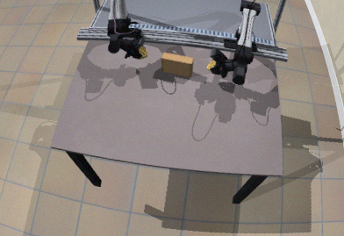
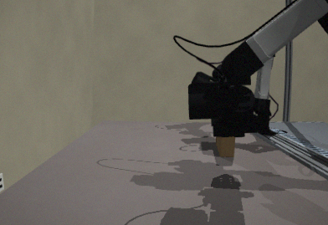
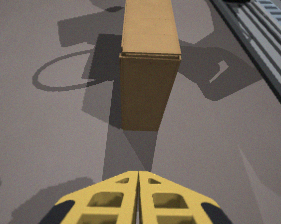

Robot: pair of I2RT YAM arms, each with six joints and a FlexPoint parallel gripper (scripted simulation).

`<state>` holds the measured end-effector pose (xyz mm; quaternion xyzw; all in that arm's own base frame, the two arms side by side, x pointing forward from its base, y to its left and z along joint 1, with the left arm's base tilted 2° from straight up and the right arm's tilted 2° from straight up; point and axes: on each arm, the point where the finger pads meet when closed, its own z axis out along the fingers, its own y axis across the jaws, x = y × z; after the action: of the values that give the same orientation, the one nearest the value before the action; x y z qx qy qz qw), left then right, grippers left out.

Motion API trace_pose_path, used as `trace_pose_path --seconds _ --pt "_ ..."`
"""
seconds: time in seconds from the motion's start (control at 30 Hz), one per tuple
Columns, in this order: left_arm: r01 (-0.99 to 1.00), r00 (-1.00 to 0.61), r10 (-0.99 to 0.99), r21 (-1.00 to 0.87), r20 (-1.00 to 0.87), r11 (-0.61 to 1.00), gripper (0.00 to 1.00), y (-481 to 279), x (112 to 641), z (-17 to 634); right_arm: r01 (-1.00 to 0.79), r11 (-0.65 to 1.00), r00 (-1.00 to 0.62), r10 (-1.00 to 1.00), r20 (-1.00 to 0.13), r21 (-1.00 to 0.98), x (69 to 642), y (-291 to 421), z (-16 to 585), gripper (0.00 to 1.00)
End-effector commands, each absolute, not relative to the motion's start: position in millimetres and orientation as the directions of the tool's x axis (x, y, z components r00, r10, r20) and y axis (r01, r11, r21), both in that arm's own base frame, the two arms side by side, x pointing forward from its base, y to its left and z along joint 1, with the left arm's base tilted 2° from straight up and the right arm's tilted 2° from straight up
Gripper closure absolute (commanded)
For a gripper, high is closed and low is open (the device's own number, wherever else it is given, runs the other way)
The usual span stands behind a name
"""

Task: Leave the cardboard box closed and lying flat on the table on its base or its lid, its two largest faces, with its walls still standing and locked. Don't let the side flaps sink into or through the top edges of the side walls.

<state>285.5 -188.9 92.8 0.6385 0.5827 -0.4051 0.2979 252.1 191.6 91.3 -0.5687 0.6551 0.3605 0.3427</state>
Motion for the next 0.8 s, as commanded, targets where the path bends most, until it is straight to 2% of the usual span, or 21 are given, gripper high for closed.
trace_pose_path --seconds 0.0,0.77 --pt "0.986 -0.018 0.485 -0.095 -0.874 -0.134 1.0 -195.7 296.7 96.2 -0.991 0.09 -0.129 -0.478 -0.869 0.098 260.0 198.8 94.4 1.0" --pt "0.955 -0.165 0.507 -0.265 -0.846 -0.133 1.0 -216.0 292.1 83.7 -0.966 0.086 -0.256 -0.467 -0.846 0.245 264.0 219.1 80.9 1.0"
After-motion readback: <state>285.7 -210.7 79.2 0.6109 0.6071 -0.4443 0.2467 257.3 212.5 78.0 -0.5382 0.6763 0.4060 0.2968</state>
